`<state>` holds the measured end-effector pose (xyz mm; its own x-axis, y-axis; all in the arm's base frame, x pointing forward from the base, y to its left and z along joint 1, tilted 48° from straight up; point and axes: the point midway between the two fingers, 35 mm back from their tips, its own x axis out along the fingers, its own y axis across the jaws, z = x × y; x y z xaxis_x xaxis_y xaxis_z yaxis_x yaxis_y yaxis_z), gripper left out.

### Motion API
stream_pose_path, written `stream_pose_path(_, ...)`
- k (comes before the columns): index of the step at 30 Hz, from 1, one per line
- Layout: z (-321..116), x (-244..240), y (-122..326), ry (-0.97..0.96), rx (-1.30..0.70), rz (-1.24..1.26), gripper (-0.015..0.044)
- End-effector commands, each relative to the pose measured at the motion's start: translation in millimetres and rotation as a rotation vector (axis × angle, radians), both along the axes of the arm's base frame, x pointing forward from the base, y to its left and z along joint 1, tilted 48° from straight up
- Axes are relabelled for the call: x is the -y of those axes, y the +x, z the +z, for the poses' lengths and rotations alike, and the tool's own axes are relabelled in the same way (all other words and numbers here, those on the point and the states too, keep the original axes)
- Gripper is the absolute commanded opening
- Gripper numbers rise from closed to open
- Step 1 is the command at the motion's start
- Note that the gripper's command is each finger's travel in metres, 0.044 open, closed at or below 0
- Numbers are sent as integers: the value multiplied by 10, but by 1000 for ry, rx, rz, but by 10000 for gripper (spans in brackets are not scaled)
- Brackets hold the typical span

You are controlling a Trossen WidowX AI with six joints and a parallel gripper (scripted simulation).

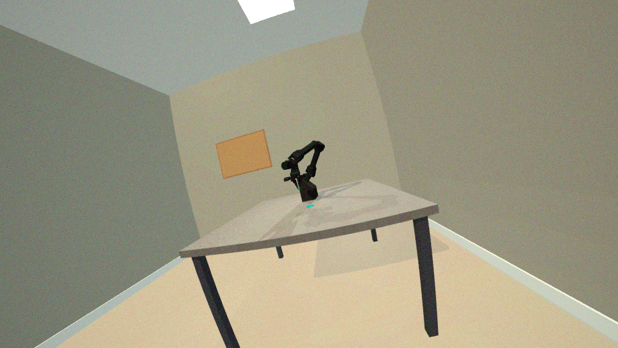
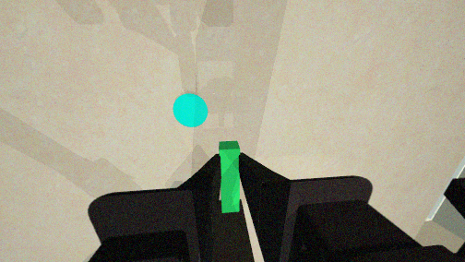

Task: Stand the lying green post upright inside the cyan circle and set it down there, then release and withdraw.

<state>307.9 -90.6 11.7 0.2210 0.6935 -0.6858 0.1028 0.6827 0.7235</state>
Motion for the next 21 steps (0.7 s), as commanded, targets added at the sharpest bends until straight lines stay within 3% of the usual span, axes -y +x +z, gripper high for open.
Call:
stream_pose_path(1, 93, -23, 52, 8, -22, -38, 22)
stream_pose_path(21, 393, -269, 201, 93, -227, -233, 22)
